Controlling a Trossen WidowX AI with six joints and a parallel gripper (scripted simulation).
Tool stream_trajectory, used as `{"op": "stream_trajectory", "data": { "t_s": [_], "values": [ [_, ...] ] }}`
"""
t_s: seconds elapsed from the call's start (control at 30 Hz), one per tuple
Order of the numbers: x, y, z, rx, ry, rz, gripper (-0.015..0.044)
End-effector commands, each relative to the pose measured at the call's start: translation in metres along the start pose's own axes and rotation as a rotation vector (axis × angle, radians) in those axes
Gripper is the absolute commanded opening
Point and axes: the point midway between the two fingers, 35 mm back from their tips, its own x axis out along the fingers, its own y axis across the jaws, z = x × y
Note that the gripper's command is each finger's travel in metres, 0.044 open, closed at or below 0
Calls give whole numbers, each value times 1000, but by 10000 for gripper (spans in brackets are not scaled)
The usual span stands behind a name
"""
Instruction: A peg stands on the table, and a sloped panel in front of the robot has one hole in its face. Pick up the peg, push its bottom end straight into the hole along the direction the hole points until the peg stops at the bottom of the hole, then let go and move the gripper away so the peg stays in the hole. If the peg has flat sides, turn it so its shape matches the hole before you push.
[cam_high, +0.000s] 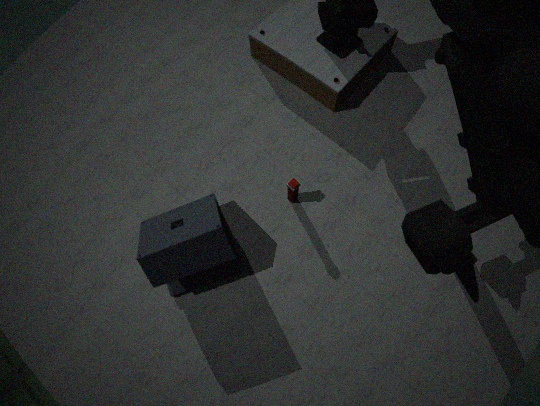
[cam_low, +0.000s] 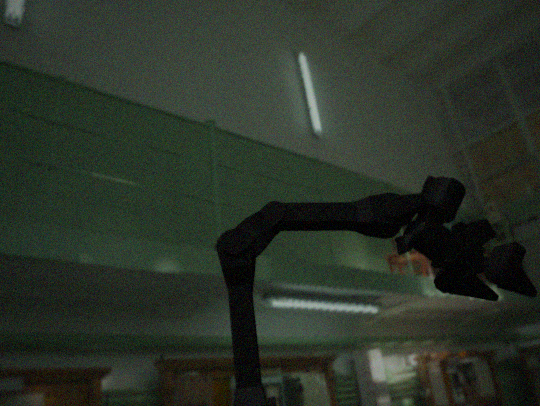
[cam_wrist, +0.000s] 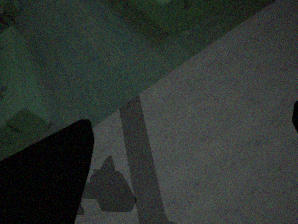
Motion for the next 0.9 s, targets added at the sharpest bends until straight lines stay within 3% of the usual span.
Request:
{"op": "stream_trajectory", "data": {
  "t_s": [0.0,0.4,0.87],
  "values": [
    [8,-28,-28,105,91,-71,440],
    [6,-104,-119,441,350,-303,440],
    [-30,-156,-221,800,619,-564,440]
  ]
}}
